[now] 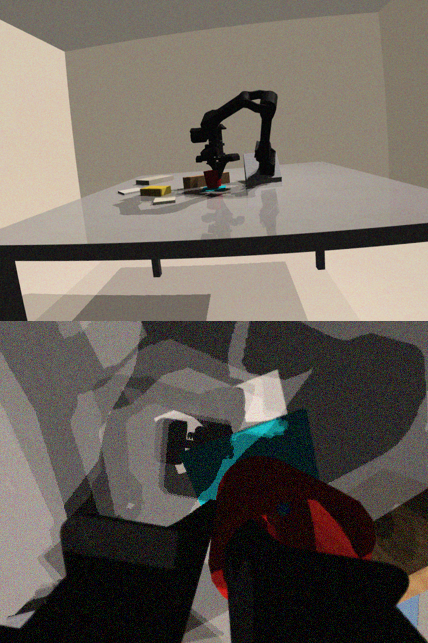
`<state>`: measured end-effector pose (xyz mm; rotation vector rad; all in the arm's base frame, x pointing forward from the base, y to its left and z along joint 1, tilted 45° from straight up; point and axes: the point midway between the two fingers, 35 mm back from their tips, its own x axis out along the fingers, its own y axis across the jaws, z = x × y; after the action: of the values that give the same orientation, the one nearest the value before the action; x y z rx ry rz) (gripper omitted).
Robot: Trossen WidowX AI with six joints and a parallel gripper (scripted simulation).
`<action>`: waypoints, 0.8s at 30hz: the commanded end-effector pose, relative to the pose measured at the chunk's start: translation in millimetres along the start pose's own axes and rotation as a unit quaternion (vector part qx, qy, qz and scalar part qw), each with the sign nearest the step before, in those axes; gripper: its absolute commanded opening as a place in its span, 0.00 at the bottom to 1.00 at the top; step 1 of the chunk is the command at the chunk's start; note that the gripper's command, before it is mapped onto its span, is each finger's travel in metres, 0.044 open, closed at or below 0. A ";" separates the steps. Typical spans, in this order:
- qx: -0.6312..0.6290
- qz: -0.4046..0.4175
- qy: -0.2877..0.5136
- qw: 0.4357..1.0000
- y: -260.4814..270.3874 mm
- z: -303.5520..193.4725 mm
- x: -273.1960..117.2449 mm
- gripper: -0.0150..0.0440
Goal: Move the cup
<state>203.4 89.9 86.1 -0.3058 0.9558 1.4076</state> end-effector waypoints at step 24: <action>0.000 0.000 0.000 1.000 -0.1 0.0 -1.1 0.47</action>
<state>203.1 89.9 86.1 -0.3038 0.9574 1.4069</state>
